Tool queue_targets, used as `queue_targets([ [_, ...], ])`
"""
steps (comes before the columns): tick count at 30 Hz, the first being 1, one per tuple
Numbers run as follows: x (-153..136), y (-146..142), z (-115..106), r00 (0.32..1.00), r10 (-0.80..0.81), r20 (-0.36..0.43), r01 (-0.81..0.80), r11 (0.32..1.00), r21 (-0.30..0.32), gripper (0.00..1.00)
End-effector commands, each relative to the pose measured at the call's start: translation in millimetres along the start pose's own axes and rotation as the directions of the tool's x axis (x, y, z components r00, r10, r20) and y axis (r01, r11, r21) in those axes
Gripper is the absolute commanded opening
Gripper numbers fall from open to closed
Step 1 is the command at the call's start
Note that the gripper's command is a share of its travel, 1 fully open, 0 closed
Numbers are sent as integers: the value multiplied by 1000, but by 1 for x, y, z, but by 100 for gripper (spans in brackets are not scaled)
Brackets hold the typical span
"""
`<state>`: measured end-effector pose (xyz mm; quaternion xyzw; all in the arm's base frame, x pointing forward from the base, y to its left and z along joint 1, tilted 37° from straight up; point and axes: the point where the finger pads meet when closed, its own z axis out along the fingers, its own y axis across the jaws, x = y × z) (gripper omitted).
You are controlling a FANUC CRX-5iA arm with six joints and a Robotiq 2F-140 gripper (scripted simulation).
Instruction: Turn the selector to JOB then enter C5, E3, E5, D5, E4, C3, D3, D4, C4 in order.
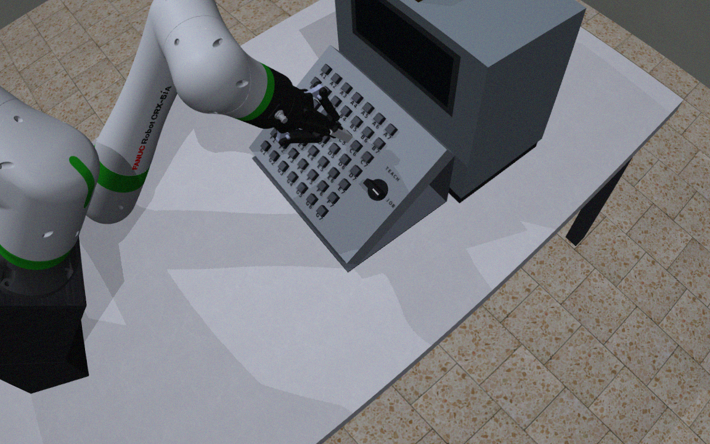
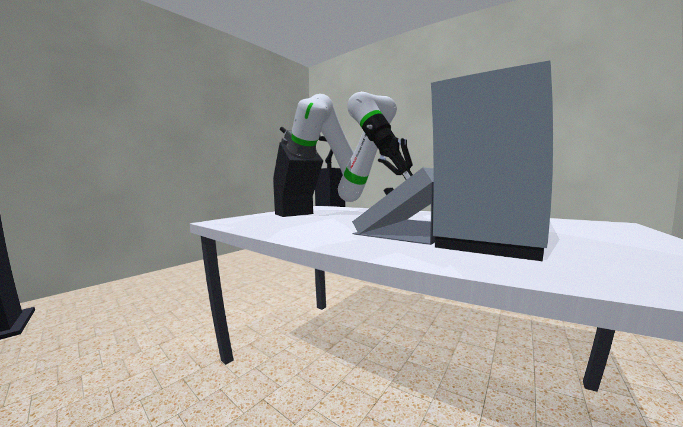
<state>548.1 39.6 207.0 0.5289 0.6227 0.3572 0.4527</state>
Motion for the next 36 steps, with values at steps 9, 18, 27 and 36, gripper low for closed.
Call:
queue_targets([
  [9, 0, 0, -7, 1000, -1, 0, 1, 1000, 0, 0],
  [18, 0, 0, -19, 1000, -1, 0, 1, 1000, 0, 0],
  [27, 0, 0, -33, 1000, -1, 0, 1, 1000, 0, 0],
  [36, 0, 0, -36, 1000, -1, 0, 1, 1000, 0, 0],
])
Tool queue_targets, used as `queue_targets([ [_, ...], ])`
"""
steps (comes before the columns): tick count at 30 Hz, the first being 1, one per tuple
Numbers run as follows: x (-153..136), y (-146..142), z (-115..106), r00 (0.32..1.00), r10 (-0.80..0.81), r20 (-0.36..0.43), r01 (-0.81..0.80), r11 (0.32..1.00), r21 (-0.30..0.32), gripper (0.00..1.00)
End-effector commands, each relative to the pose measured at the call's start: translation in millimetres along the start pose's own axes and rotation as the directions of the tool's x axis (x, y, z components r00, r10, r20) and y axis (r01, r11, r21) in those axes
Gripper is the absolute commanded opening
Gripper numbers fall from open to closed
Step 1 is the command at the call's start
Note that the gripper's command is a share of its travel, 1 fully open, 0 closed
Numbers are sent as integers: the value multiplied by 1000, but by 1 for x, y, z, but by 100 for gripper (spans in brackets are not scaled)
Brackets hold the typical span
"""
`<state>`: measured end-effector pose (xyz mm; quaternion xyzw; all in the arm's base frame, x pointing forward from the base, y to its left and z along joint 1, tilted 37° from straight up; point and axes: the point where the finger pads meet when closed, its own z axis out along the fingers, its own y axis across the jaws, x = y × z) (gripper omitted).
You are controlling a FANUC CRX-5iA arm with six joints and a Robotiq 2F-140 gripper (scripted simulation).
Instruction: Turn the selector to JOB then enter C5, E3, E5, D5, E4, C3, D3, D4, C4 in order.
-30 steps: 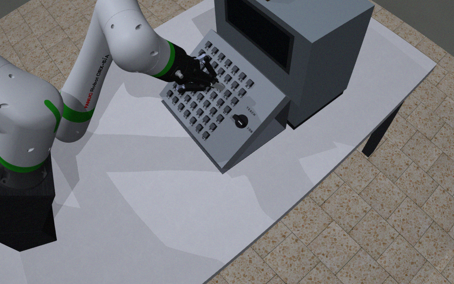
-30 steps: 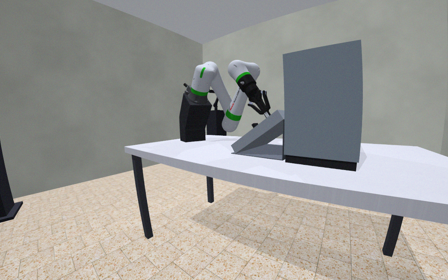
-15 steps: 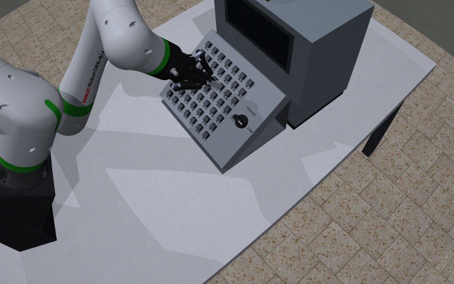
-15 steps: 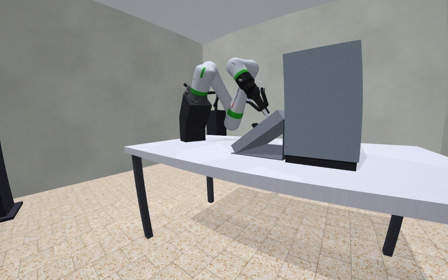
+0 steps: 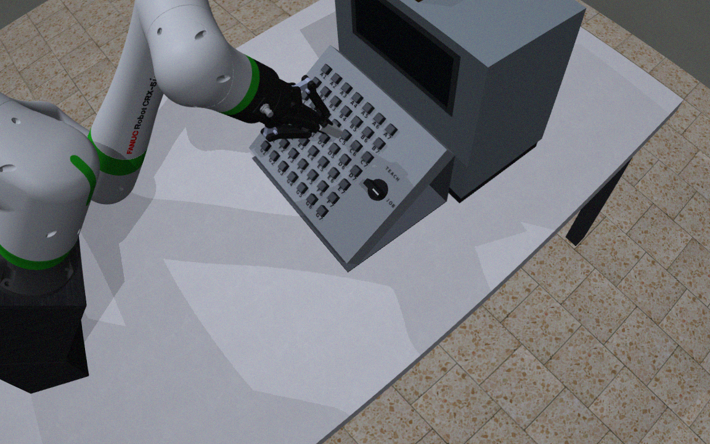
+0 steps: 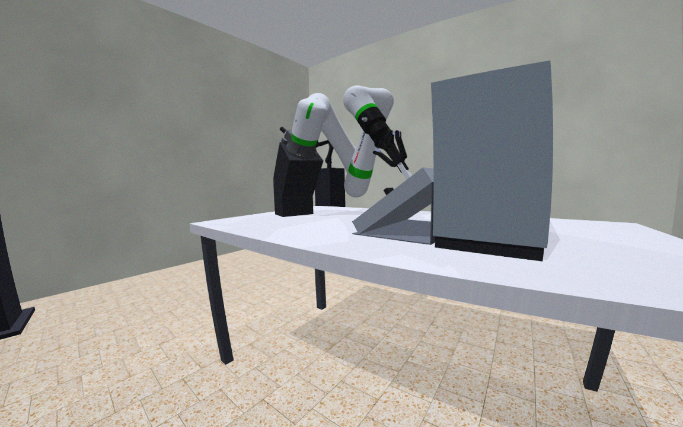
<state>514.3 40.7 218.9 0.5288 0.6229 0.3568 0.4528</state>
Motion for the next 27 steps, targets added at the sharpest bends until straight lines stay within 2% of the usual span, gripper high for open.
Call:
queue_targets([
  [1, 0, 0, 0, 1000, 0, 0, 0, 1000, -1, 0],
  [6, 5, -4, 0, 1000, 0, 0, 0, 1000, -1, 0],
  [14, 32, -32, 0, 1000, 0, 0, 0, 1000, -1, 0],
  [27, 34, -34, 4, 1000, 0, 0, 0, 1000, -1, 0],
])
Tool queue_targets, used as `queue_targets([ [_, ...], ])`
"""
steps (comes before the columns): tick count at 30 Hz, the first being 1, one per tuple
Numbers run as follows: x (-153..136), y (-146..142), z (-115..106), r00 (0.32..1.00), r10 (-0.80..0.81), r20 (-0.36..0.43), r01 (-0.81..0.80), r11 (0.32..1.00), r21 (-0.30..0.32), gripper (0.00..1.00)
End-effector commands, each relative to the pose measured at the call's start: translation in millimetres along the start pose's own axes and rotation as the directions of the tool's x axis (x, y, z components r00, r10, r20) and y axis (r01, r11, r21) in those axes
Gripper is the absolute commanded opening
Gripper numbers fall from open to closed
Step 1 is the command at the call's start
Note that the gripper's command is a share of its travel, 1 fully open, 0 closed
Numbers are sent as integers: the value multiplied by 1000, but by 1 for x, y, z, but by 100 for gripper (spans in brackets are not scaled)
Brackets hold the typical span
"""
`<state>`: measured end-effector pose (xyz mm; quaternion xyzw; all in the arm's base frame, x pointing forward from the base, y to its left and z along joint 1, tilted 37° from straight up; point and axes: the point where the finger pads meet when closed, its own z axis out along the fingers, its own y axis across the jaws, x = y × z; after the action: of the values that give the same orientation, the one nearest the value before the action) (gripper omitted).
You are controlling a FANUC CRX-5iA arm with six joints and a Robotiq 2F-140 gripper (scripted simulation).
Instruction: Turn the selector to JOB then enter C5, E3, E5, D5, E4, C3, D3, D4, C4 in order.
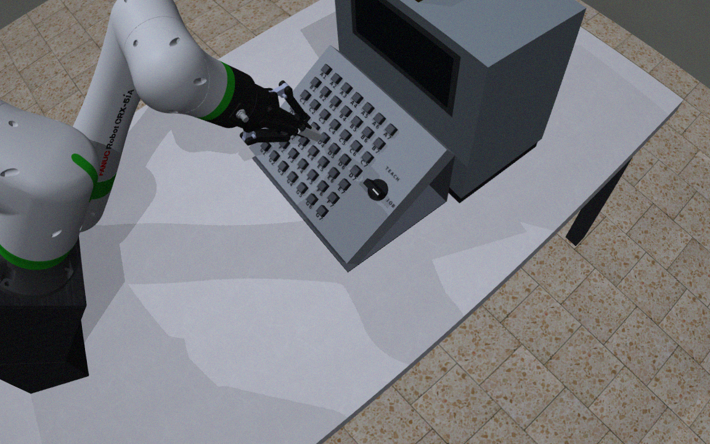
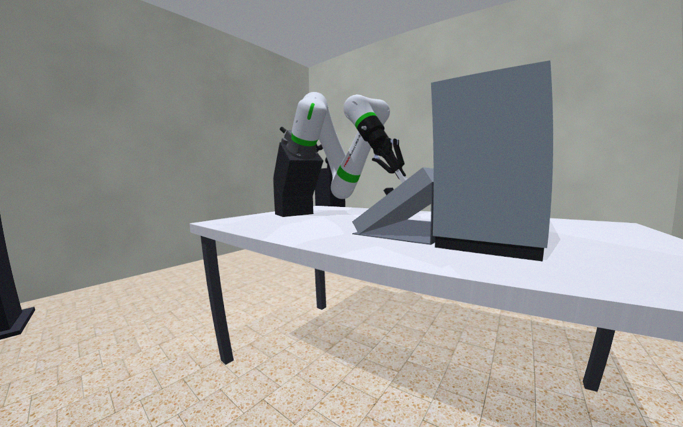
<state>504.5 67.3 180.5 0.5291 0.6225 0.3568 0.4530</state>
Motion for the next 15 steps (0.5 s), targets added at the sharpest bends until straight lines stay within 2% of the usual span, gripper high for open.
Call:
queue_targets([
  [1, 1, 0, 3, 1000, 0, -1, 0, 1000, -1, 0],
  [15, 1, 0, 19, 1000, 0, -1, 0, 1000, -1, 0],
])
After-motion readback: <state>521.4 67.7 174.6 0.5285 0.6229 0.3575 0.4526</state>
